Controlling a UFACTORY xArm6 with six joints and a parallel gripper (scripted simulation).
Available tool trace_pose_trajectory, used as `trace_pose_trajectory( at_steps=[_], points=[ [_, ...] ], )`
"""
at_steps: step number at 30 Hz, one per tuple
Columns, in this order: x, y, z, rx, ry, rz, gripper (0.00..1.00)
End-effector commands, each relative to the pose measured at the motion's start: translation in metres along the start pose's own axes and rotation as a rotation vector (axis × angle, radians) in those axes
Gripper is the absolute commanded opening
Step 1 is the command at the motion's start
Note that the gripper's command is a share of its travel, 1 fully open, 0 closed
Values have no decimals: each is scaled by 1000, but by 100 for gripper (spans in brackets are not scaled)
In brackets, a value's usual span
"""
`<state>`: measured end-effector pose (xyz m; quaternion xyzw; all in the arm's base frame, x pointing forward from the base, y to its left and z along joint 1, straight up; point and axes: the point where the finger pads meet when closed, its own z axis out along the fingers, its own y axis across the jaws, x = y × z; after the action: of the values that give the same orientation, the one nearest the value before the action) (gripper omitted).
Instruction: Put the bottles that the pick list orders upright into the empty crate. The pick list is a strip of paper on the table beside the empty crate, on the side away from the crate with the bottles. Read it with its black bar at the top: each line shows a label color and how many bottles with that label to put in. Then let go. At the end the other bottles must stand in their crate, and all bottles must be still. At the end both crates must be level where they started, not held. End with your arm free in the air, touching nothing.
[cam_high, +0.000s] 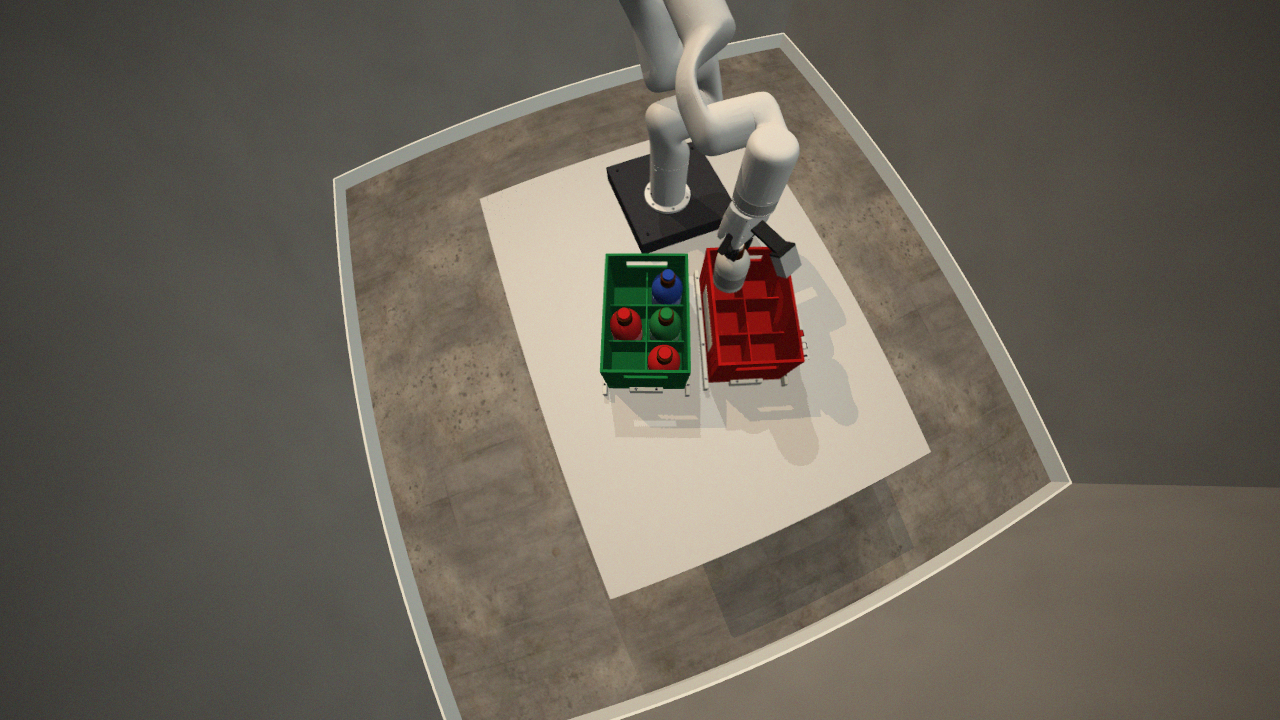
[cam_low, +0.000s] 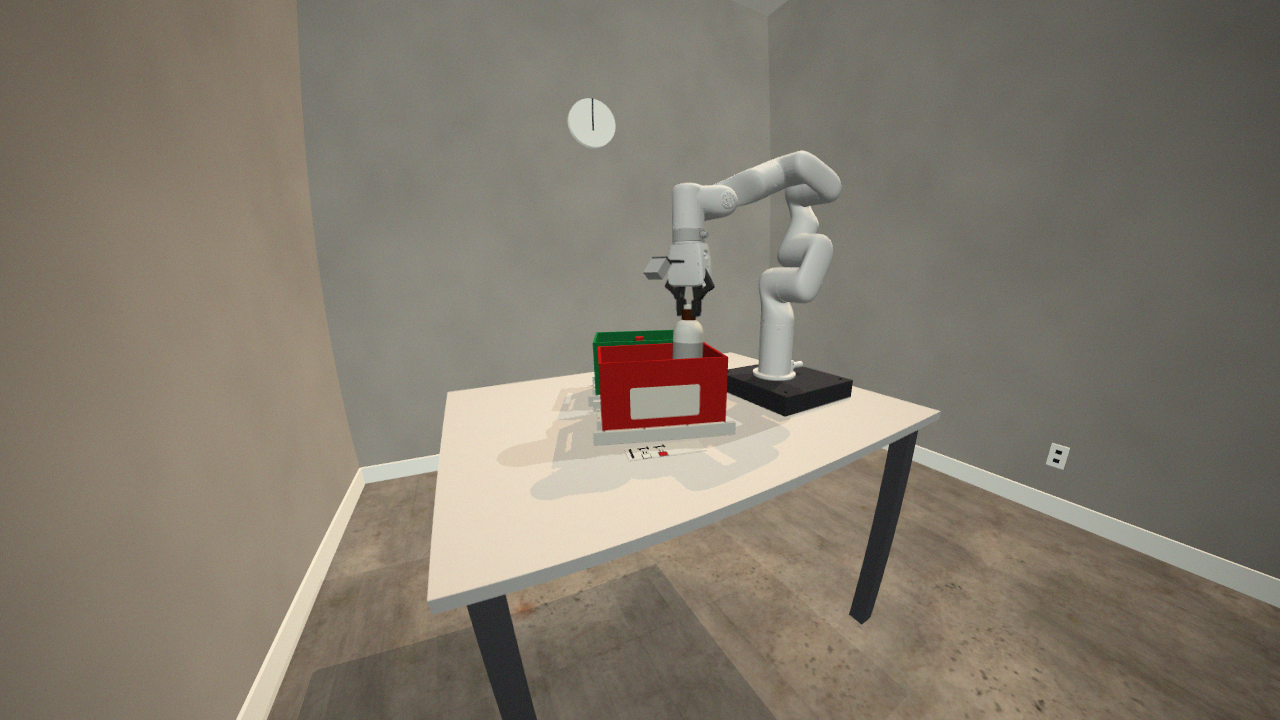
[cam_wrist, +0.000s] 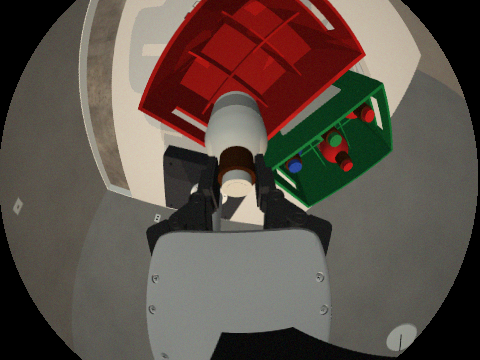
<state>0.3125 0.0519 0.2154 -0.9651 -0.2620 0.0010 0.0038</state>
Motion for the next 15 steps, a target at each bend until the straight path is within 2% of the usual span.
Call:
trace_pose_trajectory(
  at_steps=[1, 15],
  points=[
    [1, 0, 3, -2, 4, 0, 0],
    [1, 0, 15, -2, 4, 0, 0]
  ],
)
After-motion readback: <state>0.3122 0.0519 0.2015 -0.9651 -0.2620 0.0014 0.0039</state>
